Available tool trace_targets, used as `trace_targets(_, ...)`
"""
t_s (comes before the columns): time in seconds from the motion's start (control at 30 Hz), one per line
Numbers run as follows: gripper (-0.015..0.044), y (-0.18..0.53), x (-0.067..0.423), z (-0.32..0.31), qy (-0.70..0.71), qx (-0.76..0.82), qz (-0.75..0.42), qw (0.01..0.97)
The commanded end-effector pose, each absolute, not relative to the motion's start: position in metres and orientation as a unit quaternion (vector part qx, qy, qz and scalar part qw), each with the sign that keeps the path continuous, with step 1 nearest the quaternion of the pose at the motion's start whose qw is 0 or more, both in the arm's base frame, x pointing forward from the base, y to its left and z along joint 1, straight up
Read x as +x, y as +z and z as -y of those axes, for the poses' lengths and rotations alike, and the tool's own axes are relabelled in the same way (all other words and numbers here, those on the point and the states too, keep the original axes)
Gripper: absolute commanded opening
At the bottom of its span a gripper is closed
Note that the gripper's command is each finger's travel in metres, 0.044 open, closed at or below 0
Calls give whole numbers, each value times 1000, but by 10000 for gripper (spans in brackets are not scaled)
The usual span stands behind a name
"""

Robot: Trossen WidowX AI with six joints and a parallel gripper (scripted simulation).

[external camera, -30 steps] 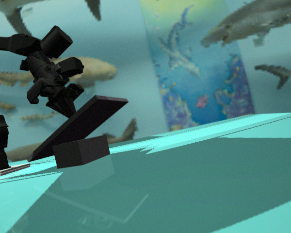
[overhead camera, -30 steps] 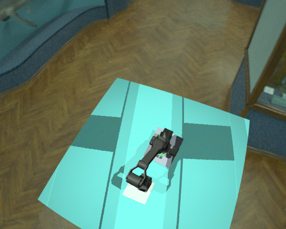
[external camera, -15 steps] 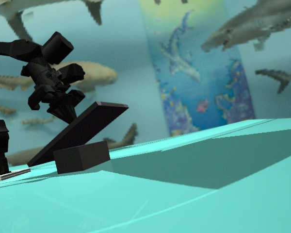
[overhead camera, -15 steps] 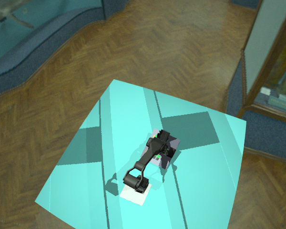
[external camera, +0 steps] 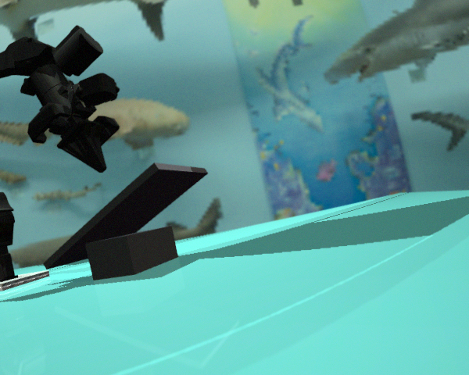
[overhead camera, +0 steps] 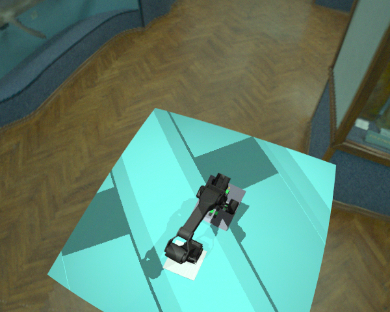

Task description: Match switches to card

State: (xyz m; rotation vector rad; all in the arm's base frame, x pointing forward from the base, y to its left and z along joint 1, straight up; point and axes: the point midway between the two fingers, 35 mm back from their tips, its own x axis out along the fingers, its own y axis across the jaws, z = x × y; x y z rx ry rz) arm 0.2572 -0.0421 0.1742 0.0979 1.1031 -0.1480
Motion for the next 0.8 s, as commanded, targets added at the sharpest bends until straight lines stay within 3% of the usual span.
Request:
trace_targets(0.0,0,175,253,29,-67,43,-528,845)
trace_targets(0.3,0,160,232,-36,-68,49,-527,846)
trace_targets(0.77,0,128,246,-35,-68,49,-515,853)
